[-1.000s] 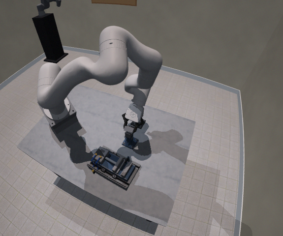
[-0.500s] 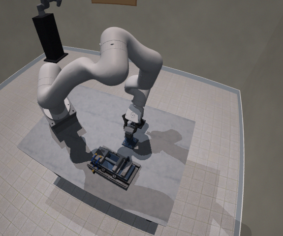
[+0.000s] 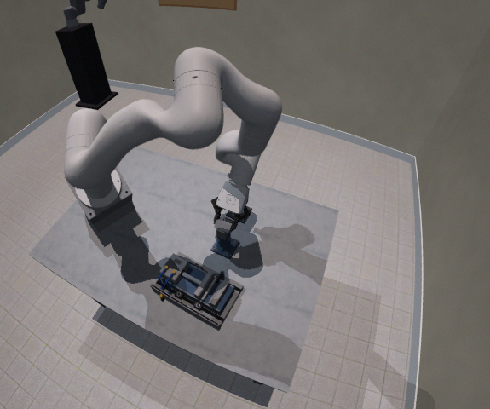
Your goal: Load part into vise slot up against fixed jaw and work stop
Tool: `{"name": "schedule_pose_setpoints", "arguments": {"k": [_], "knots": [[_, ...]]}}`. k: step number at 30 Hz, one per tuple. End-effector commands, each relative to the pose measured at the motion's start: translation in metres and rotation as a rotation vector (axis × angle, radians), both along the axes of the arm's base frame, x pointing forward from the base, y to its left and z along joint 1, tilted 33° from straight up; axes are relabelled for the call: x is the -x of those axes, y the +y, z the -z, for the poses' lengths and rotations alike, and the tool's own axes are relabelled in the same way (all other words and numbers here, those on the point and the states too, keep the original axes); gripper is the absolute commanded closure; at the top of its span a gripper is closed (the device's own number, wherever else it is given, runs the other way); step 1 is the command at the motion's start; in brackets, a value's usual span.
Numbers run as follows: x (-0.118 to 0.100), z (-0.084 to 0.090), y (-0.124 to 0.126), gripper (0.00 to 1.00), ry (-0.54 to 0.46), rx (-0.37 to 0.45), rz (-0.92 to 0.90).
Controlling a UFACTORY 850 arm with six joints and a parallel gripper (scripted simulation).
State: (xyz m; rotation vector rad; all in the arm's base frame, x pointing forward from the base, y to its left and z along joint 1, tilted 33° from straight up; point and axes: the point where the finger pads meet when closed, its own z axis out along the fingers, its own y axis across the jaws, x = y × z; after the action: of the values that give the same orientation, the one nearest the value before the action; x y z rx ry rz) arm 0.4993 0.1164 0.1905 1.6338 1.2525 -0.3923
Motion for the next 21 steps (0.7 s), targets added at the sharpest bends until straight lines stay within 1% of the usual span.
{"name": "schedule_pose_setpoints", "arguments": {"k": [1, 11, 12, 21], "knots": [[-0.0002, -0.0005, 0.0004, 1.0, -0.001, 0.0, 0.0], [-0.0002, -0.0005, 0.0004, 1.0, -0.001, 0.0, 0.0], [-0.0002, -0.0005, 0.0004, 0.11, -0.001, 0.0, 0.0], [-0.0002, -0.0005, 0.0004, 0.11, -0.001, 0.0, 0.0]]}}
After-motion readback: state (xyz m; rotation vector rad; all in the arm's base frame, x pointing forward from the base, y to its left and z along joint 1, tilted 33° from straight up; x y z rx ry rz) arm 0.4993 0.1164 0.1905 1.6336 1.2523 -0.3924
